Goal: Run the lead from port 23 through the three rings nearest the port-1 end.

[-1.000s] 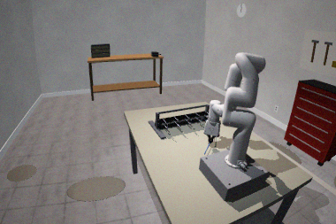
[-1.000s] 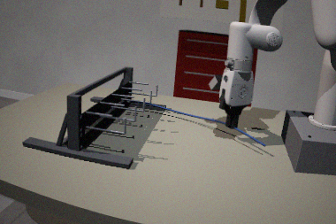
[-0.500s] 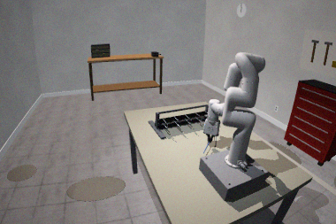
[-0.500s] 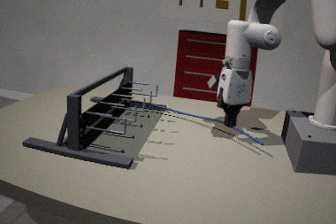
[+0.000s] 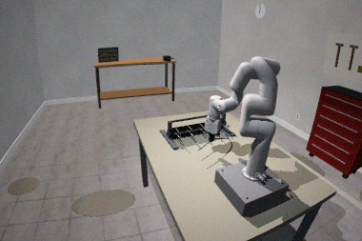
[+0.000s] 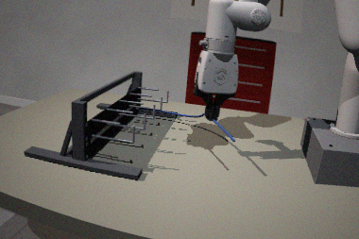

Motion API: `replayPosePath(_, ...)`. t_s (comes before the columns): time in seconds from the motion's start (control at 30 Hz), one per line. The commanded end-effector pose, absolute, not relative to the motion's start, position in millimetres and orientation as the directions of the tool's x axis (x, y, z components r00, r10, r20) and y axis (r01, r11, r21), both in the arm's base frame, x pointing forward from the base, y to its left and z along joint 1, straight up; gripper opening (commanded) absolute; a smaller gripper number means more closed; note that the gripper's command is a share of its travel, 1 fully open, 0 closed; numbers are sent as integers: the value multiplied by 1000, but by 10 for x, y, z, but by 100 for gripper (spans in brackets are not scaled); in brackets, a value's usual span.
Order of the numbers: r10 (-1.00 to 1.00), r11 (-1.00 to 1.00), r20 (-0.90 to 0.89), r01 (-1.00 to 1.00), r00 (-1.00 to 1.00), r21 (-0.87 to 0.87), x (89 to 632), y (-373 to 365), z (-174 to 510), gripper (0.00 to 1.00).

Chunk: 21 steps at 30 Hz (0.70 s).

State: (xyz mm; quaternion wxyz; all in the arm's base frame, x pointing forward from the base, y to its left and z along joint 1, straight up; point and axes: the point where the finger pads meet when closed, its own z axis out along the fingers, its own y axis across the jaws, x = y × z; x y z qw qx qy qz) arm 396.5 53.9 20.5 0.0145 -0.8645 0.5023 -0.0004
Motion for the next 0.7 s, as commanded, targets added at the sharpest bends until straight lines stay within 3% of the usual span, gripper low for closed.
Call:
replayPosePath(0.0, -910, -414, -7, -910, 414, -4, 4310, 739, 344, 0)
replayPosePath(0.67, -991, -137, -9, -991, 137, -2, 5406, 1478, 872, 0)
